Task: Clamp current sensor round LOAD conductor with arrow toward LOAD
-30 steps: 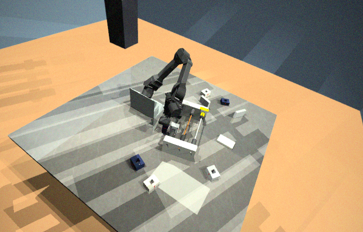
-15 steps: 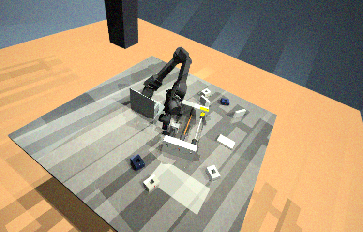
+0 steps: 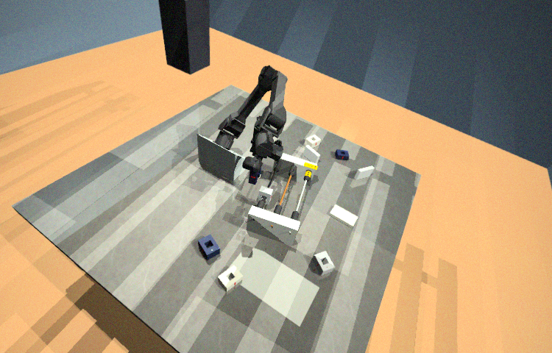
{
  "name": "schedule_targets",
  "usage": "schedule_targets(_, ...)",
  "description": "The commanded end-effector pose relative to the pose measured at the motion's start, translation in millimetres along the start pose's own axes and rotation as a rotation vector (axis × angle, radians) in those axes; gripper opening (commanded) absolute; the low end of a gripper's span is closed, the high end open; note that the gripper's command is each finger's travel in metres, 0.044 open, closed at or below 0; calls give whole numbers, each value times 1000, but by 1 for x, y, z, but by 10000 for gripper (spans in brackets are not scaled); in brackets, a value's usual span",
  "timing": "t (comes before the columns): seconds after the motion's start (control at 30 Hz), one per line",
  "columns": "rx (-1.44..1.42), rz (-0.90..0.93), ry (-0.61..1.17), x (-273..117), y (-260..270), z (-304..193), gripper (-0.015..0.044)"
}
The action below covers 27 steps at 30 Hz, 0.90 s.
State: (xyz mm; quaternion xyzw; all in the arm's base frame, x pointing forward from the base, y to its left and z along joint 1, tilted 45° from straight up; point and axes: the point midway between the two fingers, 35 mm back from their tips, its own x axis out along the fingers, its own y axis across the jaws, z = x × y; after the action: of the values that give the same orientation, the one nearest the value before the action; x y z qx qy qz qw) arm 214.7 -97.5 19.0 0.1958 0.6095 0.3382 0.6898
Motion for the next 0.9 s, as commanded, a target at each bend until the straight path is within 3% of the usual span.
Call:
schedule_targets(0.0, -36, -6, 2, -5, 0, 3, 0)
schedule_targets(0.87, -850, -21, 7, -14, -14, 112, 0)
